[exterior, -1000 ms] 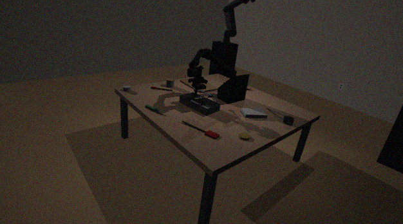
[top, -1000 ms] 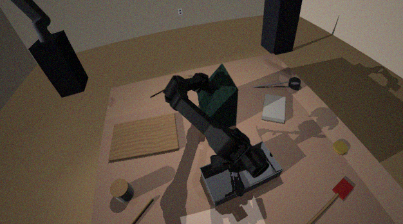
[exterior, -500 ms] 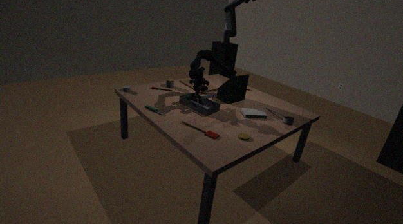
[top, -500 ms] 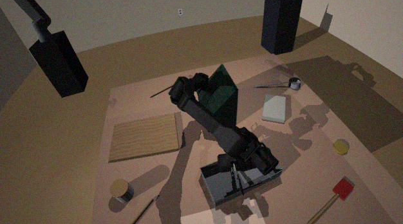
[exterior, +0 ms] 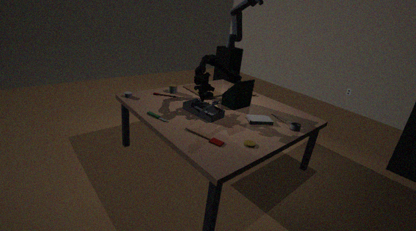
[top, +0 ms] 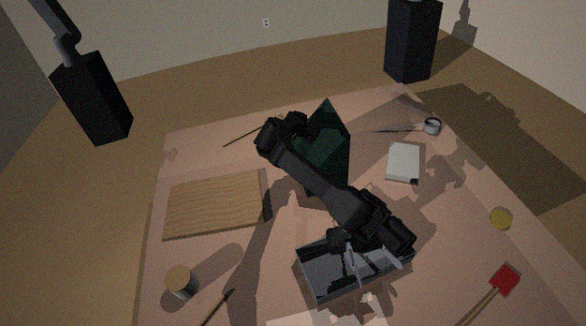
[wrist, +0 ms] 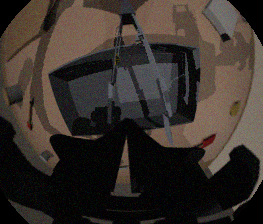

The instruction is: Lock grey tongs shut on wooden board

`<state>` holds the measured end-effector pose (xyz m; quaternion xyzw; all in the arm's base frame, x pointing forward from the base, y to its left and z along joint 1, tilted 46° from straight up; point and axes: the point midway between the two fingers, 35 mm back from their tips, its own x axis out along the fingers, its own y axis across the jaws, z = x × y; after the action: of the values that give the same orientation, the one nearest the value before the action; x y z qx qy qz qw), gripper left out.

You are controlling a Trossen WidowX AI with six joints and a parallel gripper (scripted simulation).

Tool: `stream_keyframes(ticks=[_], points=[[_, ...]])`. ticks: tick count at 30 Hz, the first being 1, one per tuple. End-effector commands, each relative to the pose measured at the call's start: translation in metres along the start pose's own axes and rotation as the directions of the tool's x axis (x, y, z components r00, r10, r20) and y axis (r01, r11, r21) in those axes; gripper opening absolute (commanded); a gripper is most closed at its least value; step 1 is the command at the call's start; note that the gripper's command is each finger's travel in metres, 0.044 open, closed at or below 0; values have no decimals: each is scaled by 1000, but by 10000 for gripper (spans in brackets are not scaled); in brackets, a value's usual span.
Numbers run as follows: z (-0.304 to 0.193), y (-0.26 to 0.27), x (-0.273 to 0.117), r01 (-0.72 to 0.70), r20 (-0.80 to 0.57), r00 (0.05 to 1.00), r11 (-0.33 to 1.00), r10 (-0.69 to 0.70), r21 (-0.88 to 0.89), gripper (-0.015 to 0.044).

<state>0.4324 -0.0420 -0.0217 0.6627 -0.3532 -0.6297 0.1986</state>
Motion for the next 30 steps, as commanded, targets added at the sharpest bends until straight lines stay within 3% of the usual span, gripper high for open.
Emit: stream_keyframes(ticks=[1,17,21,28,30], points=[[0,0,0,0,0,1000,1000,0,0,-150],[0,0,0,0,0,1000,1000,0,0,-150],[-3,-1,-20,4,-1,1000,1000,-4,1,-45],[-1,-1,-99,9,0,1000,1000,-9,7,139],[-3,-1,-83,4,-1,1000,1000,-4,1,191]])
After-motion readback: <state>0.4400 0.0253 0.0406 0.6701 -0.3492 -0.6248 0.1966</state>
